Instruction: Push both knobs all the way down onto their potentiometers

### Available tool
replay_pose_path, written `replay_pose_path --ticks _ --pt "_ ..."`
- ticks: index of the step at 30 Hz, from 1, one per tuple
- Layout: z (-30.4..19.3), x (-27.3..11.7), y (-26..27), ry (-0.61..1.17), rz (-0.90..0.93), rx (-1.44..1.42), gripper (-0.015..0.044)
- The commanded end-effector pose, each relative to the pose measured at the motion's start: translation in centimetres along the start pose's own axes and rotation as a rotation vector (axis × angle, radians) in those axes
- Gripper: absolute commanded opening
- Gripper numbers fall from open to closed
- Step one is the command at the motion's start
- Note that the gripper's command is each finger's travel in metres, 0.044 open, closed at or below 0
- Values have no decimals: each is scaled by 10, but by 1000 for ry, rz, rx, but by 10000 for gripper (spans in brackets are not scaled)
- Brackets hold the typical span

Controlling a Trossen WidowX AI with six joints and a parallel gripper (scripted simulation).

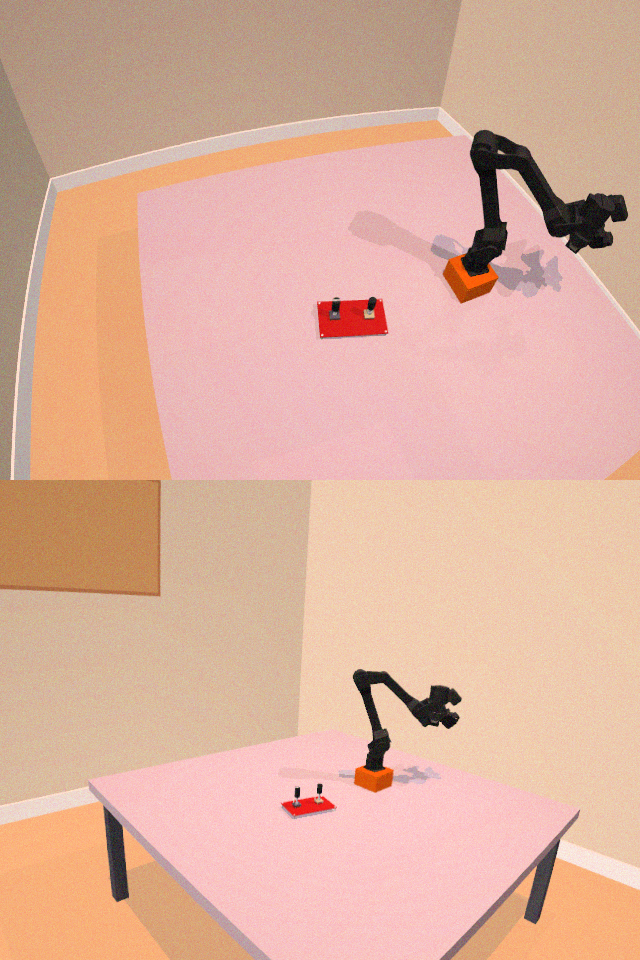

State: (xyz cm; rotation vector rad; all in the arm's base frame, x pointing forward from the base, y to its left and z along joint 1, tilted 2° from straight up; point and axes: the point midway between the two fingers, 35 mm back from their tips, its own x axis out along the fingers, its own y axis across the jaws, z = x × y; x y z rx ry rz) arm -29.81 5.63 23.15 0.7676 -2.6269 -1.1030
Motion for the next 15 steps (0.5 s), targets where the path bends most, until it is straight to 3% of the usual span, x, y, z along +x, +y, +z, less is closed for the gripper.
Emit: replay_pose_path --ticks 1,15 --pt "0 0 0 -2 1 0 374" --pt "42 -42 42 -254 172 -105 6"
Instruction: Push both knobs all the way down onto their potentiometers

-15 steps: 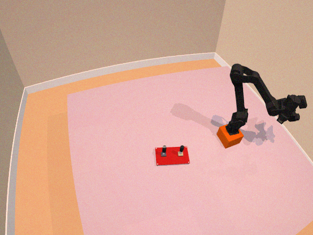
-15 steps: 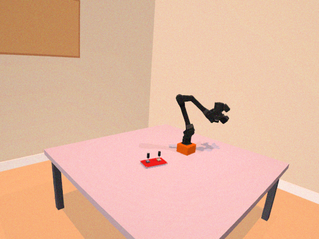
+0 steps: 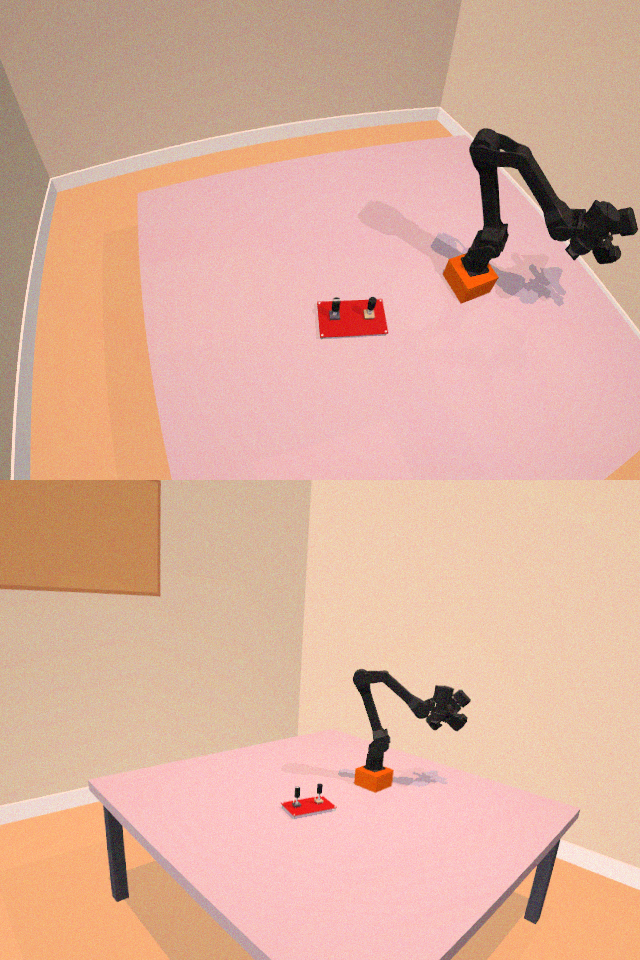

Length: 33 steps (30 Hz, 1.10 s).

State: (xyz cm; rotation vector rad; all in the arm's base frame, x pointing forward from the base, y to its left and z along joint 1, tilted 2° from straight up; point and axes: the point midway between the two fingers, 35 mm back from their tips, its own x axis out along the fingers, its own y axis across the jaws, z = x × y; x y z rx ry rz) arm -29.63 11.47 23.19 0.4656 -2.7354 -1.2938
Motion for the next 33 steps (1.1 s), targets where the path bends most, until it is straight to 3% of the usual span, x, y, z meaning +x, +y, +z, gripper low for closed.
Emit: replay_pose_path --ticks 1,13,33 --pt "11 -8 10 -57 36 -34 0" --pt "71 -53 39 -337 143 -45 0" --pt "161 -228 64 -1000 277 -35 0"
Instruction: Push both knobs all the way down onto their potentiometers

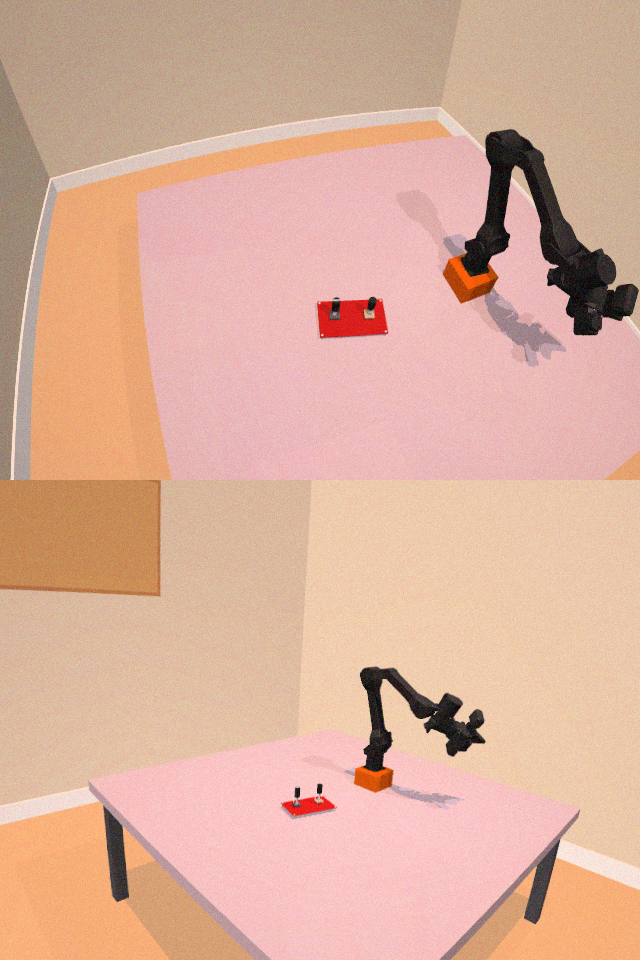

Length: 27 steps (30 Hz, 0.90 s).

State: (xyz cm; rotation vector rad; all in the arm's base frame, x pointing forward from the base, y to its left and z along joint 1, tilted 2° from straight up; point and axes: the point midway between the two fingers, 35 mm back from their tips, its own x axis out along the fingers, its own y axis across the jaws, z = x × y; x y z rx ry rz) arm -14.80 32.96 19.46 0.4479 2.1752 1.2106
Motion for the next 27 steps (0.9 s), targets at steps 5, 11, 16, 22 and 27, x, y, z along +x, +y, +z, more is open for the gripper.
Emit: replay_pose_path --ticks 5,11,16,22,27 --pt "73 -34 4 -251 -19 -1 0" --pt "129 -76 -2 -449 -73 7 0" --pt "169 -119 -13 -601 -139 27 0" --pt "207 -181 -35 -771 -249 70 0" --pt "227 -239 -60 -887 -360 125 0"
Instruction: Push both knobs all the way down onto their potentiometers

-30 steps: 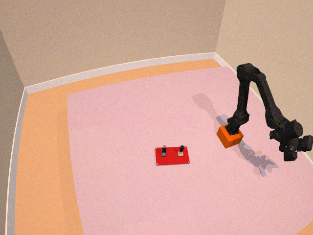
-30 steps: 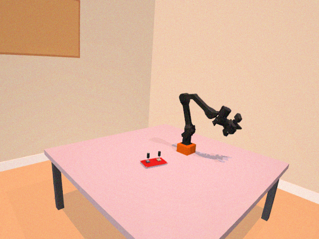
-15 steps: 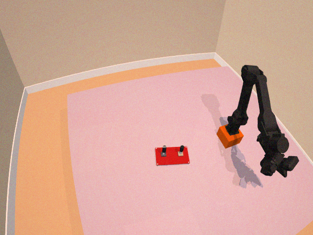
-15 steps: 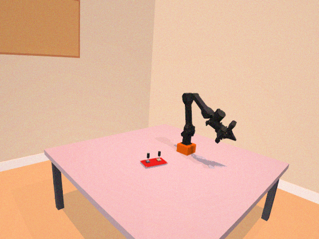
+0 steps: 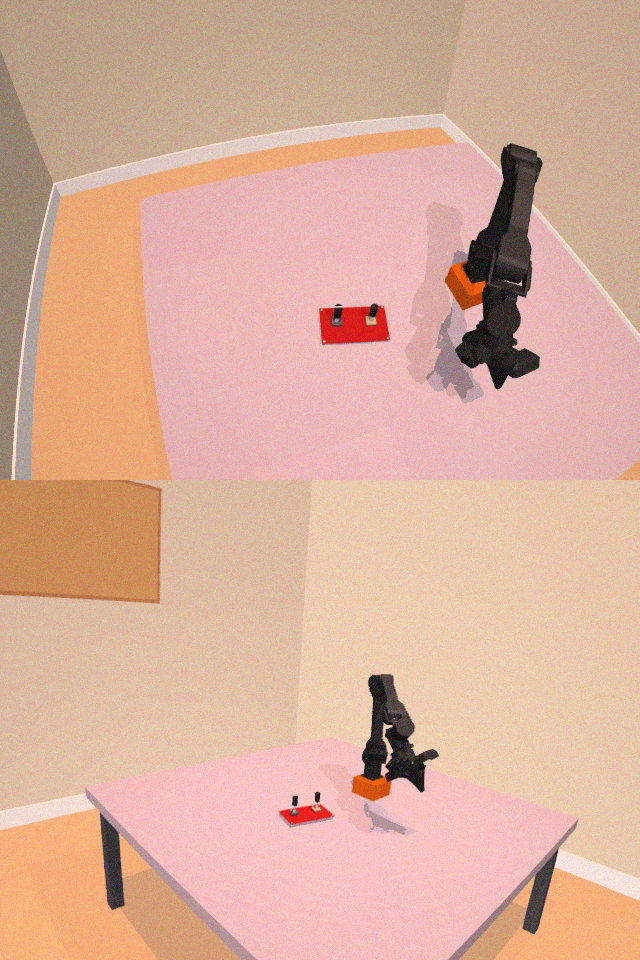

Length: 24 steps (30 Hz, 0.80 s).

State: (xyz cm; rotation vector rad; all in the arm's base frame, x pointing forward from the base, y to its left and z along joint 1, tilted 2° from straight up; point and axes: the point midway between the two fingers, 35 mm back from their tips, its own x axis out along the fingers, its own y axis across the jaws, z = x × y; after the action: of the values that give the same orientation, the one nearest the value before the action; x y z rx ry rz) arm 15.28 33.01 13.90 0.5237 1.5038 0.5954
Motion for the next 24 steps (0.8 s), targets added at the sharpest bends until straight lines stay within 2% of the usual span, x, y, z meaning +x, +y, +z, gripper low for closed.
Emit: replay_pose_path --ticks 1,13,21,24 --pt "38 -12 -26 -76 -93 16 0" --pt "128 -87 -139 -202 -447 106 0" --pt "144 -162 -227 -142 -684 197 0" --pt "143 -168 -234 -131 -701 205 0"
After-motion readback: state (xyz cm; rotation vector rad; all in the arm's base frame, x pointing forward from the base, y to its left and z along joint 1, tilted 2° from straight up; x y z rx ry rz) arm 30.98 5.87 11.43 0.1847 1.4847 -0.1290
